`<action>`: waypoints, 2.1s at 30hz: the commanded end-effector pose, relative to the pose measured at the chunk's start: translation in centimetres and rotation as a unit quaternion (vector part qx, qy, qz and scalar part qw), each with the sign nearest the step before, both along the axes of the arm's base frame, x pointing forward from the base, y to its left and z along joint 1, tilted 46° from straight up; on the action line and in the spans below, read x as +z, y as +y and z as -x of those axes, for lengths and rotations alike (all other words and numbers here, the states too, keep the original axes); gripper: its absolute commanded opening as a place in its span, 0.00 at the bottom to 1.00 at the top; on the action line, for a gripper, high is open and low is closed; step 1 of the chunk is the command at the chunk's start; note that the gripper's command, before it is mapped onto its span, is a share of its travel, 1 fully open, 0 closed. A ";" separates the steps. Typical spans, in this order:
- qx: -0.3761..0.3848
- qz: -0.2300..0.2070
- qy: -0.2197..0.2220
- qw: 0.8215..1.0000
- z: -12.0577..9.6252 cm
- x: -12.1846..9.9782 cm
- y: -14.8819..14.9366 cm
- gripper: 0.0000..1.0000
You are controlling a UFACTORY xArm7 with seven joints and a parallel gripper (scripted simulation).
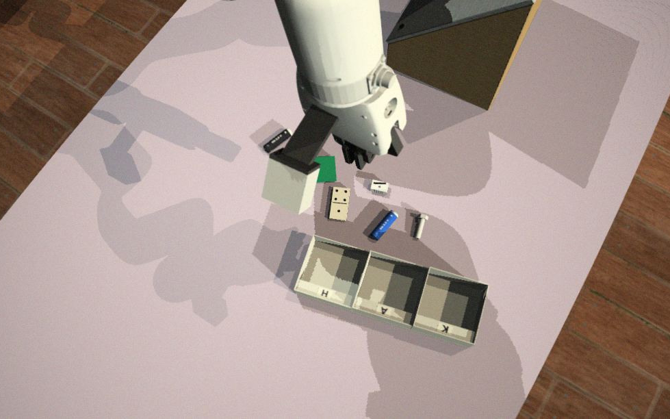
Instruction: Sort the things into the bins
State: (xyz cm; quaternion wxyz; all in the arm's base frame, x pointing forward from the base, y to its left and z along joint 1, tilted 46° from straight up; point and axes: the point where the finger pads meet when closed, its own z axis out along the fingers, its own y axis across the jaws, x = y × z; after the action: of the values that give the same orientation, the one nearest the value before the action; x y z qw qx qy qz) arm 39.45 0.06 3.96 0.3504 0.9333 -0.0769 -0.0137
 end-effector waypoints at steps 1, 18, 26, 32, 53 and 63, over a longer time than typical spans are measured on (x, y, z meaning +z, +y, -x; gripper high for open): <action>0.008 0.047 -0.007 0.999 1.4 2.5 -0.5 0.07; 0.045 0.043 0.027 0.998 0.3 1.4 -1.2 0.07; 0.077 0.040 0.058 0.995 -3.0 -1.8 -3.2 0.07; 0.077 0.040 0.058 0.995 -6.2 -5.0 -5.3 0.07; 0.077 0.040 0.058 0.995 -10.3 -9.3 -8.2 0.07; 0.077 0.040 0.058 0.995 -10.1 -10.7 -9.7 0.07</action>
State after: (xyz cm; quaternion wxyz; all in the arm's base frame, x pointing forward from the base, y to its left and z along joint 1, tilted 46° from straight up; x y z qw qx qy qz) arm 49.45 -9.23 -6.22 0.3922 0.9189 0.0145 -0.0397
